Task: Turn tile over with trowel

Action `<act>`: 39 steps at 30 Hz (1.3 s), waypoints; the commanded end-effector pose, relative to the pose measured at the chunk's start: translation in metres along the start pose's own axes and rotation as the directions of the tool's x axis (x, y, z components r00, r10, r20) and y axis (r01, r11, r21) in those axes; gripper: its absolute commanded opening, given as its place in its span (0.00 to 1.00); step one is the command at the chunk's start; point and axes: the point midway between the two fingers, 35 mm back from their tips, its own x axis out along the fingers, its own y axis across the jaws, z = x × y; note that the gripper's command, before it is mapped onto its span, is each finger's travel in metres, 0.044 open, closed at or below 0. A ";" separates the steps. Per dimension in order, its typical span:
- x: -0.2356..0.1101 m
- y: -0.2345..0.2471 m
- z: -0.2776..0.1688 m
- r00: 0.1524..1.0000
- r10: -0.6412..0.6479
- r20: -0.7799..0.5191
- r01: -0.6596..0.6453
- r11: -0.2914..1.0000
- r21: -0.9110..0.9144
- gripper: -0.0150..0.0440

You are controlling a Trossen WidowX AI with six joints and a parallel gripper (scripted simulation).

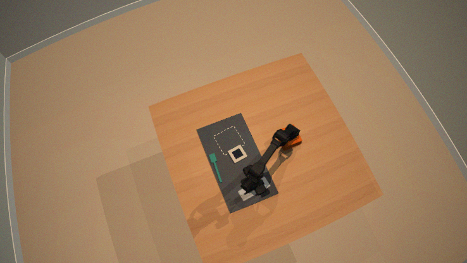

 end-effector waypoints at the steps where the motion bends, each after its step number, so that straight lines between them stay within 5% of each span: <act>1: 0.010 0.001 -0.001 1.000 0.002 -0.013 -0.002 1.000 -0.008 0.71; 26: 0.045 0.000 -0.002 1.000 0.002 -0.013 -0.002 1.000 -0.008 0.71; 39: 0.045 0.000 -0.002 1.000 0.002 -0.013 -0.002 1.000 -0.008 0.56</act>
